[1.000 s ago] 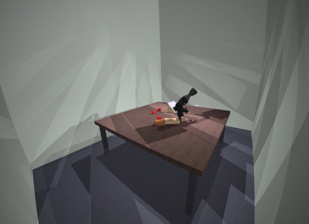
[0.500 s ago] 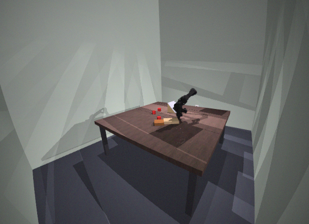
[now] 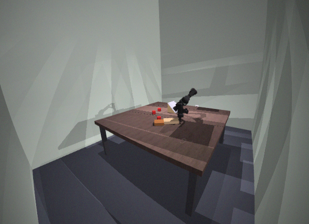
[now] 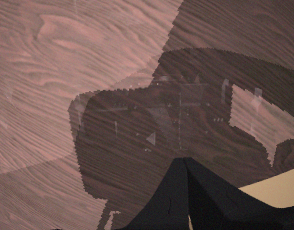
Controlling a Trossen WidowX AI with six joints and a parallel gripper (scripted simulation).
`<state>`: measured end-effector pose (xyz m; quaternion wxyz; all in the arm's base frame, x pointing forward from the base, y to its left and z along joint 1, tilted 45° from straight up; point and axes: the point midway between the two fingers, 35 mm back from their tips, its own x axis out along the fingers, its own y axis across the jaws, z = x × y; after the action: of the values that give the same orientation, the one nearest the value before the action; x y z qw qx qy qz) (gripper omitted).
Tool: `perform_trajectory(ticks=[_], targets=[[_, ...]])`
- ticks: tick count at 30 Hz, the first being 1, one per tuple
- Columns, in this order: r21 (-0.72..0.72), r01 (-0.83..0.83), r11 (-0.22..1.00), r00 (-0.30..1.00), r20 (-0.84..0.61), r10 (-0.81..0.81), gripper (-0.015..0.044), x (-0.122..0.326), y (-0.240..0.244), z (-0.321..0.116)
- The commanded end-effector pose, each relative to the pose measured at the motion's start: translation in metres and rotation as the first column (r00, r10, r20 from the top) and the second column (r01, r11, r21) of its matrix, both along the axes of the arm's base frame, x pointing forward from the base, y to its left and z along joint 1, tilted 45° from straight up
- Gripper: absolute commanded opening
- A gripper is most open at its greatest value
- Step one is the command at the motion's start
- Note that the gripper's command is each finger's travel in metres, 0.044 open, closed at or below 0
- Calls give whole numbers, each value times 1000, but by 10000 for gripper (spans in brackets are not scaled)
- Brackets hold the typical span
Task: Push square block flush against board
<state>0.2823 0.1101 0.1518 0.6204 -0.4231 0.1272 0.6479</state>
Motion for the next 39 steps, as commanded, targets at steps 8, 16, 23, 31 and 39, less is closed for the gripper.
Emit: perform_trajectory(ticks=[8, 16, 23, 31, 39], targets=[[0, 4, 1000, 1000, 9, -4, 0, -7, 11, 13], [5, 4, 1000, 1000, 9, -4, 0, -13, 19, 21], [2, 4, 1000, 1000, 7, -4, 0, -19, -20, 55], [2, 47, 999, 999, -27, -47, 0, -15, -23, 51], [3, 240, 971, 948, -217, -234, 0, -4, -43, 33]])
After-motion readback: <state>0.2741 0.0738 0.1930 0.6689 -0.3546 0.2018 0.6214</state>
